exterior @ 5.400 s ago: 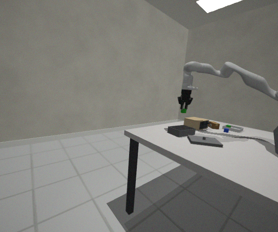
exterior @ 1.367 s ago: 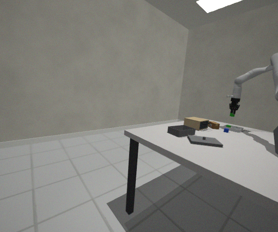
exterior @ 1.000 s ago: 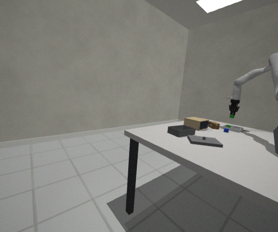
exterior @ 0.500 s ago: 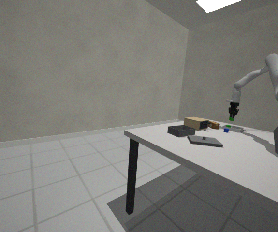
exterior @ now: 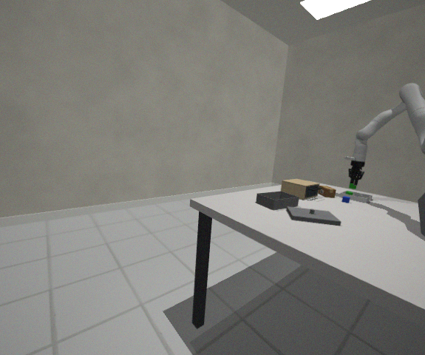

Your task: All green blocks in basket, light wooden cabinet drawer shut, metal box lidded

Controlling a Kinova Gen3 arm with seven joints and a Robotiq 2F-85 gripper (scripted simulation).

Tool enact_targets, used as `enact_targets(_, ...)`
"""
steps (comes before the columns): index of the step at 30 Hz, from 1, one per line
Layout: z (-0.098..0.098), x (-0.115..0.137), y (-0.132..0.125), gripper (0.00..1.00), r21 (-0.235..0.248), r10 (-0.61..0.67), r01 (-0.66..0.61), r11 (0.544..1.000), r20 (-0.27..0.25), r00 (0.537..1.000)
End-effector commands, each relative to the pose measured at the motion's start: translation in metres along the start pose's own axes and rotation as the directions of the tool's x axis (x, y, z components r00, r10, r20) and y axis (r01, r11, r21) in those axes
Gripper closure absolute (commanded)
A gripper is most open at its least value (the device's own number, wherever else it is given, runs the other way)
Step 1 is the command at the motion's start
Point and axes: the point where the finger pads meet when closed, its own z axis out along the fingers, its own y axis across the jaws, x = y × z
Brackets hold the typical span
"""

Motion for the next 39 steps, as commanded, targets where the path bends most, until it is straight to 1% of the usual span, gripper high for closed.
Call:
enact_targets(1, 0.008, -0.003, -0.001, 0.9, 0.001, -0.001, 0.001, 1.0, 0.011, 1.0)
enact_targets(17, 0.033, -0.003, -0.001, 0.9, 0.001, 0.0, 0.0, 1.0, 0.011, 1.0)
enact_targets(31, 0.046, -0.004, 0.0, 0.9, 0.0, 0.0, 0.0, 1.0, 0.011, 1.0)
enact_targets(39, 0.049, -0.004, 0.0, 0.9, 0.0, 0.0, 0.0, 1.0, 0.011, 1.0)
